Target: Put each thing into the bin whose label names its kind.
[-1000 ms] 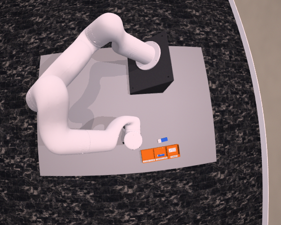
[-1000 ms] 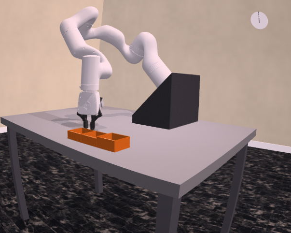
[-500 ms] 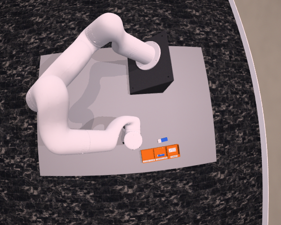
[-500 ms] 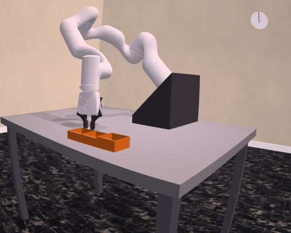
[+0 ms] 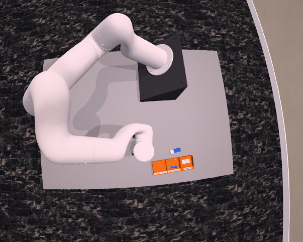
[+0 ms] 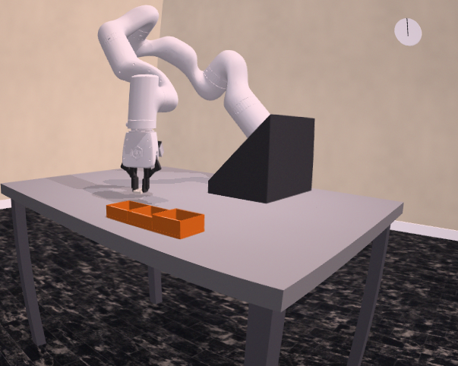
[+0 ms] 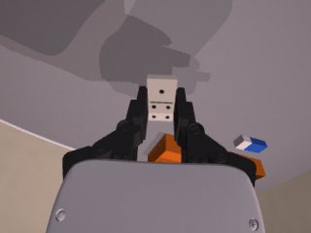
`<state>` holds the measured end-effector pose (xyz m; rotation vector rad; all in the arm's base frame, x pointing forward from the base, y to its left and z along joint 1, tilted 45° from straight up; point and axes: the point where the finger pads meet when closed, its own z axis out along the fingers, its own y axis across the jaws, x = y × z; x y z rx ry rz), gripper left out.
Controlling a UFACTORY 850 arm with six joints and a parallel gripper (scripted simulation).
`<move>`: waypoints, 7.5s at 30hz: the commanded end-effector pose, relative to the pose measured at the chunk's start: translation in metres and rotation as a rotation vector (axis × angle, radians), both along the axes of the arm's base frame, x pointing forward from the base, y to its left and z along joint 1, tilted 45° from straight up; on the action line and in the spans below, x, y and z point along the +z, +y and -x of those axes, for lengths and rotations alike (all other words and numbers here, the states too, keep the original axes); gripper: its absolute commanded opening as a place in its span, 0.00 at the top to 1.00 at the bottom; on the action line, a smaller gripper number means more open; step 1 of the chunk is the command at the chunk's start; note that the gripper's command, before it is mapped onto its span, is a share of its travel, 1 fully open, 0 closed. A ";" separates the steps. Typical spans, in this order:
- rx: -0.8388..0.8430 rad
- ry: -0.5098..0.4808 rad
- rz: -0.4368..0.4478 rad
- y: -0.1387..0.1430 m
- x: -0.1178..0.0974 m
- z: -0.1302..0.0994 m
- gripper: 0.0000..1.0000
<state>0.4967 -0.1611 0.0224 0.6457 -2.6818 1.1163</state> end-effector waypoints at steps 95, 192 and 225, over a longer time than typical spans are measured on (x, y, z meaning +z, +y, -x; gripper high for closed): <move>0.829 0.828 0.015 0.207 -0.171 -0.107 1.00; 0.829 0.828 0.015 0.224 -0.154 -0.107 0.00; 0.829 0.828 0.015 0.305 -0.073 -0.105 0.00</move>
